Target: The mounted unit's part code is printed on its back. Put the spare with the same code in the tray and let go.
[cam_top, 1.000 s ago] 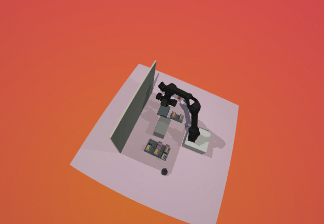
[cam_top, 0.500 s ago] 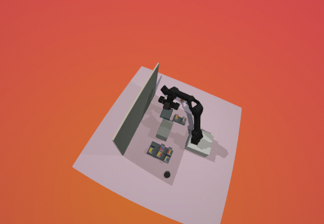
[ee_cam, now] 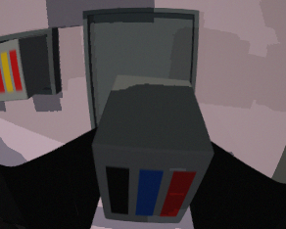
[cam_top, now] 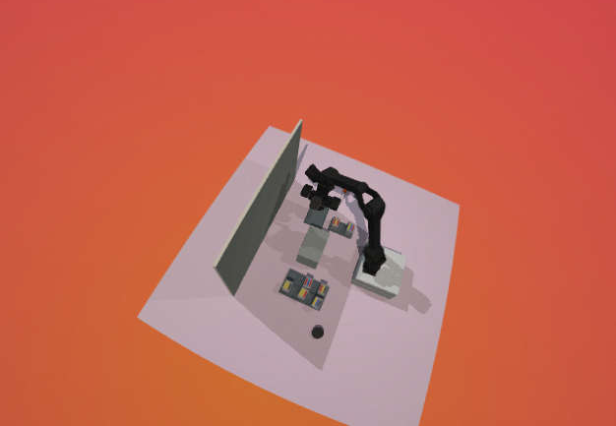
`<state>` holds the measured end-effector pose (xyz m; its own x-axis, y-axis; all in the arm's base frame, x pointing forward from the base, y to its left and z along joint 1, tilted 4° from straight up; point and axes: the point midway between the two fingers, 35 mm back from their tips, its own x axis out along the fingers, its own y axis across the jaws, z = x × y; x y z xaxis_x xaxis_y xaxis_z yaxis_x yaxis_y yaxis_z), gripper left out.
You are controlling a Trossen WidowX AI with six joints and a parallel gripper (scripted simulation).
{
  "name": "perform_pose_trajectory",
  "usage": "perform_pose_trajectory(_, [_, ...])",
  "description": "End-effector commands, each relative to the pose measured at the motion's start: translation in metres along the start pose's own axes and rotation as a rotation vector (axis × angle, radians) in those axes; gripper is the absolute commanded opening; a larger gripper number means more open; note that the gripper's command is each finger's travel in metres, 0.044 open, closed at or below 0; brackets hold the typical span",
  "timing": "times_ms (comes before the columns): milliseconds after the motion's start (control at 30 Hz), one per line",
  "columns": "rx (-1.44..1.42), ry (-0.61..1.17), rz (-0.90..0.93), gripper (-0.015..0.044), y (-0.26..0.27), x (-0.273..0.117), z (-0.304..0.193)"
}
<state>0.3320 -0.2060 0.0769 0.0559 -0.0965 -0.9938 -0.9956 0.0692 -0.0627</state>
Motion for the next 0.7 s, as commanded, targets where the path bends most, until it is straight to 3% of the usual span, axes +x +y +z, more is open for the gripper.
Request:
perform_pose_trajectory(0, [-0.006,-0.004,-0.003,0.0000,0.000,0.004,0.000])
perform_pose_trajectory(667, [-0.006,-0.004,-0.003,0.0000,0.001,0.025,0.001])
